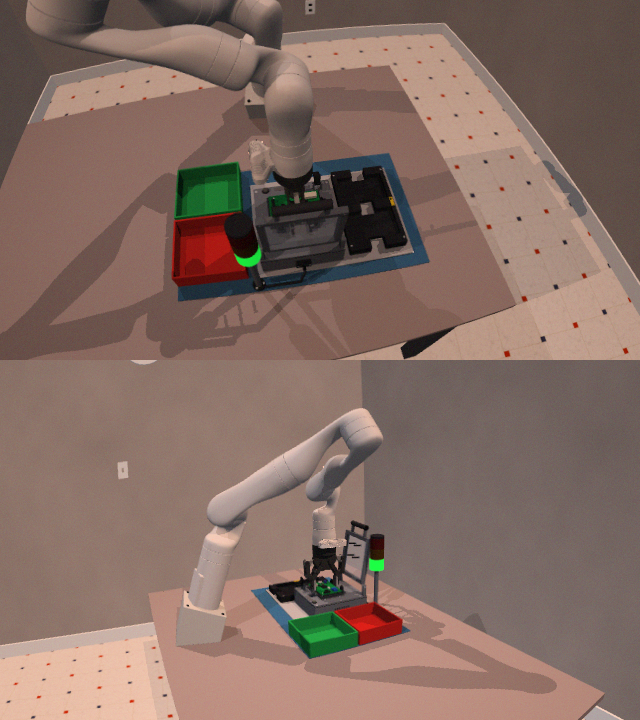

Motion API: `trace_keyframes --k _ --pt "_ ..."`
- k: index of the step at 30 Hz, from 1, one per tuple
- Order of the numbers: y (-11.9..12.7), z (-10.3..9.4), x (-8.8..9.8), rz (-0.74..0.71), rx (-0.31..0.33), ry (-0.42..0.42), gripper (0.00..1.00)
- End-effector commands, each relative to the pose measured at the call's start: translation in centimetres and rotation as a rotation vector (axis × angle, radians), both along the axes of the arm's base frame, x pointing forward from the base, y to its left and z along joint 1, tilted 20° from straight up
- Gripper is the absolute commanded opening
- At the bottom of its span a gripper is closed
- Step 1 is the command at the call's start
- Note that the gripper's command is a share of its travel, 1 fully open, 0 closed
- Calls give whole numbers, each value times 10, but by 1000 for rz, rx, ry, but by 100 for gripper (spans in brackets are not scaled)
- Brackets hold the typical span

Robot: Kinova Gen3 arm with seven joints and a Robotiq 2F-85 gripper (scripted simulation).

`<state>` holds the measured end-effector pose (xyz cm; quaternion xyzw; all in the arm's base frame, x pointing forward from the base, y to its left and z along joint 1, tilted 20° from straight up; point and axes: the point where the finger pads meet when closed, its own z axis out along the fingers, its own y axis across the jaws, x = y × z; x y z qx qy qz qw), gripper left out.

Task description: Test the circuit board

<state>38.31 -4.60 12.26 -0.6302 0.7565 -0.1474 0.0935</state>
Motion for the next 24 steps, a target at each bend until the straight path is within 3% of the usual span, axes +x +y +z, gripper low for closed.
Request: trace_keyframes --k 1,24 --pt "0 1 0 0 -1 -2 77" --pt "1 6 -2 0 -1 -2 77"
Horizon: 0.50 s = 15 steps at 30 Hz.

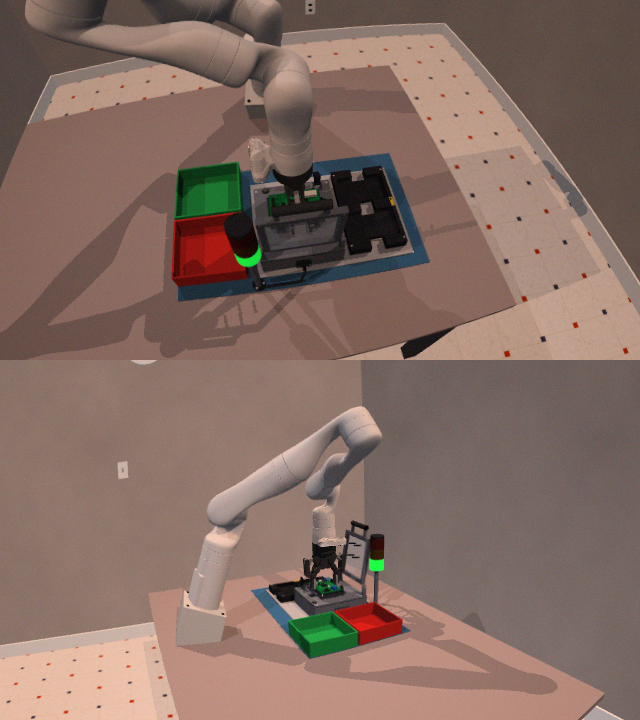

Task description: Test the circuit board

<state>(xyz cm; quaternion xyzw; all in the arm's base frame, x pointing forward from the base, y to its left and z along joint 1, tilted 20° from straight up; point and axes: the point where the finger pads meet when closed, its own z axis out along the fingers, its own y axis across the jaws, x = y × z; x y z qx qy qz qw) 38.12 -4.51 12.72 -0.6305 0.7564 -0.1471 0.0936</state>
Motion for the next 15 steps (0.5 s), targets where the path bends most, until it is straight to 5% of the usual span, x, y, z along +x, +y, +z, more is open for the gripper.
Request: trace_keyframes --k 1,15 --pt "0 2 0 -1 -1 -2 77" --pt "0 4 -1 -1 -1 -2 77"
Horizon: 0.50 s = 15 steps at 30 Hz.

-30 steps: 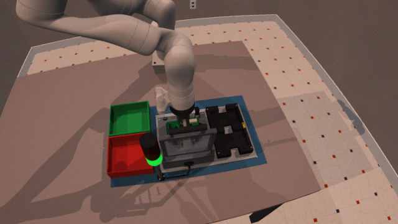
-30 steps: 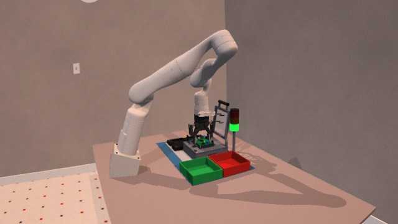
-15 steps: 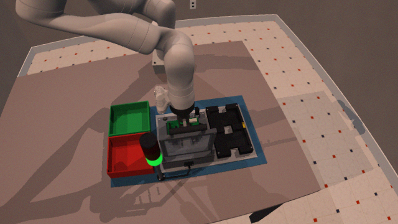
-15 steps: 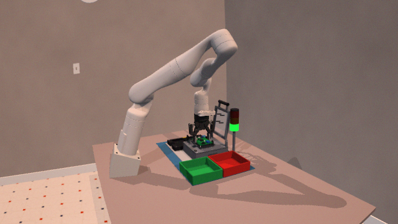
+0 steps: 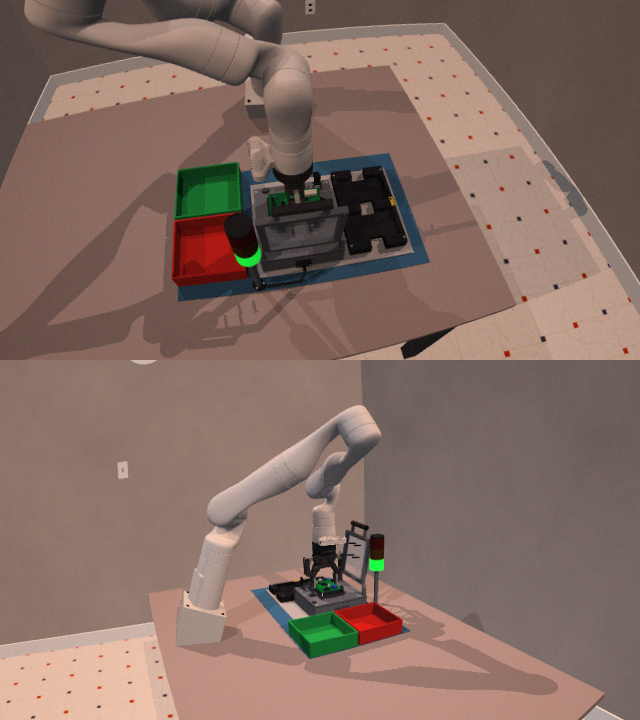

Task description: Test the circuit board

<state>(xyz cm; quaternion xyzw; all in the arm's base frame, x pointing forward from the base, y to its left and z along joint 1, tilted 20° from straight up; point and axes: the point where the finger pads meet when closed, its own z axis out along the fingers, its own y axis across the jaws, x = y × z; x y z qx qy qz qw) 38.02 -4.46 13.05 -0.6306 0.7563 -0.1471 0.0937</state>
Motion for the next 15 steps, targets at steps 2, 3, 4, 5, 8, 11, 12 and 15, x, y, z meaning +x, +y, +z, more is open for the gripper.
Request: trace_keyframes --k 2,3,4,5,8,11,12,15 --pt "0 1 0 -1 -1 -2 77" --pt "0 2 0 -1 -1 -2 77" --pt "0 2 0 -1 -1 -2 77" --pt "0 2 0 -1 -1 -2 77" --pt "0 3 0 -1 -1 -2 77" --pt "0 3 0 -1 -1 -2 77" --pt "0 3 -1 -1 -1 -2 77" --pt "0 4 -1 -1 -1 -2 77"
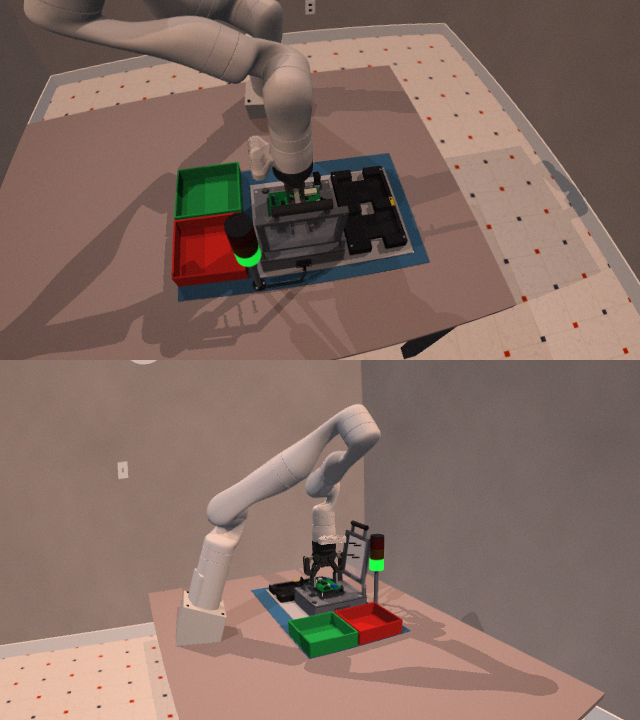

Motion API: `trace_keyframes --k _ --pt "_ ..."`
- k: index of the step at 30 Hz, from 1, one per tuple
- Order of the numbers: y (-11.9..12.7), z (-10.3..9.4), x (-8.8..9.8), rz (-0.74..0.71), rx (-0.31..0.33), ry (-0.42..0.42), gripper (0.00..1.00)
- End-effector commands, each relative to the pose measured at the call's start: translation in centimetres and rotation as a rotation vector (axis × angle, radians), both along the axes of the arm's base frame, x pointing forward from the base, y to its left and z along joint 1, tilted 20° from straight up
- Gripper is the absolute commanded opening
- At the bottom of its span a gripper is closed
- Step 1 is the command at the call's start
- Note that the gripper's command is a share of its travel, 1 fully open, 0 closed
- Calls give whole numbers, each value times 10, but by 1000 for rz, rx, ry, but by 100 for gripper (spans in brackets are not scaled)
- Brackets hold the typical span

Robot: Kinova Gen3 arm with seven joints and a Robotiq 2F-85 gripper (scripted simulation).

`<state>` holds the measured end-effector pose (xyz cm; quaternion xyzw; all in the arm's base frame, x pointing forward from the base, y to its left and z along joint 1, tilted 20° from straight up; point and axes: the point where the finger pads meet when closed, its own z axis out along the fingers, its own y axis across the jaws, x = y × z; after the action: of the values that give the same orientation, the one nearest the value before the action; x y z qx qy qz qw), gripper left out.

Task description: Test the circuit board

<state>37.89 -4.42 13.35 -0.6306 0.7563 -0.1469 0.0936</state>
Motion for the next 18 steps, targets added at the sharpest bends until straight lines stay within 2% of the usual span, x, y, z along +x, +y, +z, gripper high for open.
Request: trace_keyframes --k 1,18 --pt "0 1 0 -1 -1 -2 77" --pt "0 4 -1 -1 -1 -2 77"
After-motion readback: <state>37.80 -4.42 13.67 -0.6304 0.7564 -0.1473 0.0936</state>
